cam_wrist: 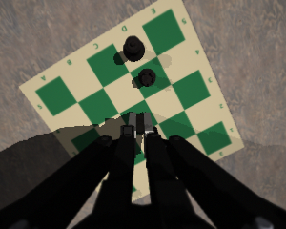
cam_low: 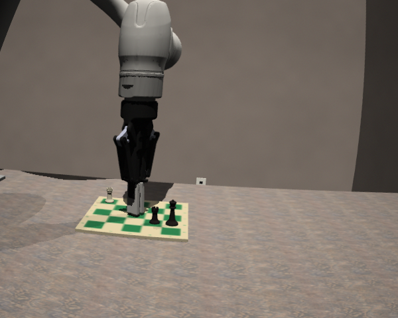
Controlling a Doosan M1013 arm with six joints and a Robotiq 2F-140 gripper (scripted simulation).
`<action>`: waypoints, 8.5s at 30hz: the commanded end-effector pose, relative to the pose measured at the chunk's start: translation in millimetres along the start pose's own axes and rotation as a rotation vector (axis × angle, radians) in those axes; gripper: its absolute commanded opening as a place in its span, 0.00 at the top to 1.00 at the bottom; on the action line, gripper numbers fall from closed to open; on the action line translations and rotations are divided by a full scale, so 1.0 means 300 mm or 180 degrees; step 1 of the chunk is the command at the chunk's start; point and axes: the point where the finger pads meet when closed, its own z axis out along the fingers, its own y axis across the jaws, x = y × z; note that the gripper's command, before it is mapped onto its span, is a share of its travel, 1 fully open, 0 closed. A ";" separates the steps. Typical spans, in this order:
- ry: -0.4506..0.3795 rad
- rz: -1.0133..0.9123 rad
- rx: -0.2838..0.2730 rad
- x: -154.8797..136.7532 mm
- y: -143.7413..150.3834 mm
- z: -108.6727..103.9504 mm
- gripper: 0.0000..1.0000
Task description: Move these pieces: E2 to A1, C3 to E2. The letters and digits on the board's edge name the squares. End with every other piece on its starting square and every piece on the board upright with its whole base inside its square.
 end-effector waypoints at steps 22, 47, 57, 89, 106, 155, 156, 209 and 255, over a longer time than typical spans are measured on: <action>0.0000 0.0000 0.0001 0.000 0.000 -0.330 1.00; 0.0000 0.0833 0.0001 0.026 0.280 -0.332 1.00; 0.0000 0.0833 0.0001 0.026 0.280 -0.313 1.00; 0.0000 0.0833 0.0001 0.026 0.280 -0.012 1.00; 0.0000 0.0833 0.0001 0.026 0.280 -0.012 1.00; 0.0000 0.0833 0.0001 0.026 0.280 0.001 1.00; 0.0000 0.0833 0.0001 0.026 0.280 0.001 1.00; 0.0000 0.0833 0.0001 0.026 0.280 0.001 0.80; 0.0000 0.0833 0.0001 0.026 0.280 -0.299 0.00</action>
